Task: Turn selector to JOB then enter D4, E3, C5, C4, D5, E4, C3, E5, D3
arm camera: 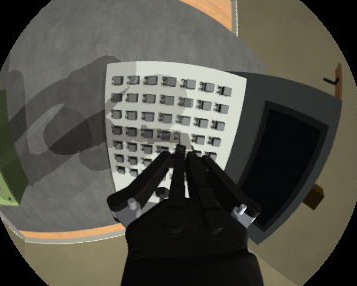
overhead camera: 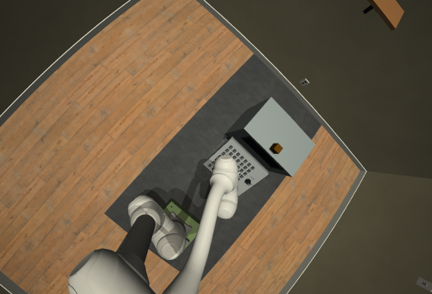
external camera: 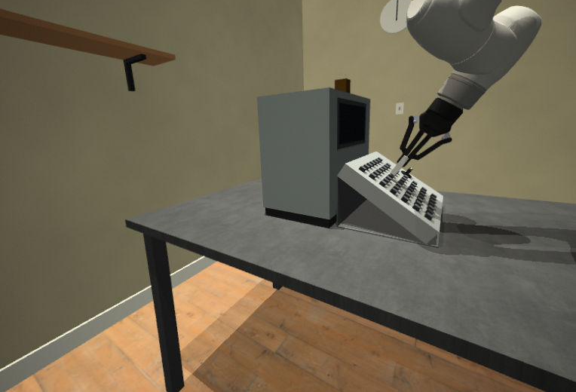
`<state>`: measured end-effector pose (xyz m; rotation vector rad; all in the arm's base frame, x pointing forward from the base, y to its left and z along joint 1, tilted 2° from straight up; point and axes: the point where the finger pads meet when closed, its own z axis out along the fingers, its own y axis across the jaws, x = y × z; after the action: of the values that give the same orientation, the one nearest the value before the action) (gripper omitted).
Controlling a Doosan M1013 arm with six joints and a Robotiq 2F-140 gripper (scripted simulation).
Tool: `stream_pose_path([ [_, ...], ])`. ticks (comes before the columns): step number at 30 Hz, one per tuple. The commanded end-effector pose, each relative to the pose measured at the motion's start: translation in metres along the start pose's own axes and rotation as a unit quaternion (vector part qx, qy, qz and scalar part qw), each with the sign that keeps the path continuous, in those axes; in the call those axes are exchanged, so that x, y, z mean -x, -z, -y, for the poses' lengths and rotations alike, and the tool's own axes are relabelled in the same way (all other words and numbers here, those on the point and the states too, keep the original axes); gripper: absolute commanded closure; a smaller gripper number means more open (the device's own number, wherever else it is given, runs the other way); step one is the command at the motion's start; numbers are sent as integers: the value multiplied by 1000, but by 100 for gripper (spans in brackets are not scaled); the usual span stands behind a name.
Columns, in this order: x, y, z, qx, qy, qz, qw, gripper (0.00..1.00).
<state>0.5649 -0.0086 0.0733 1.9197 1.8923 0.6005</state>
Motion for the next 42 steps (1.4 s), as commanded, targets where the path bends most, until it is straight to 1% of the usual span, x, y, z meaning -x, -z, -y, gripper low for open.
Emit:
stream_pose_path([
  [1, 0, 0, 0, 0, 0, 0, 1000, 100],
  [42, 0, -14, 0, 0, 0, 0, 1000, 100],
])
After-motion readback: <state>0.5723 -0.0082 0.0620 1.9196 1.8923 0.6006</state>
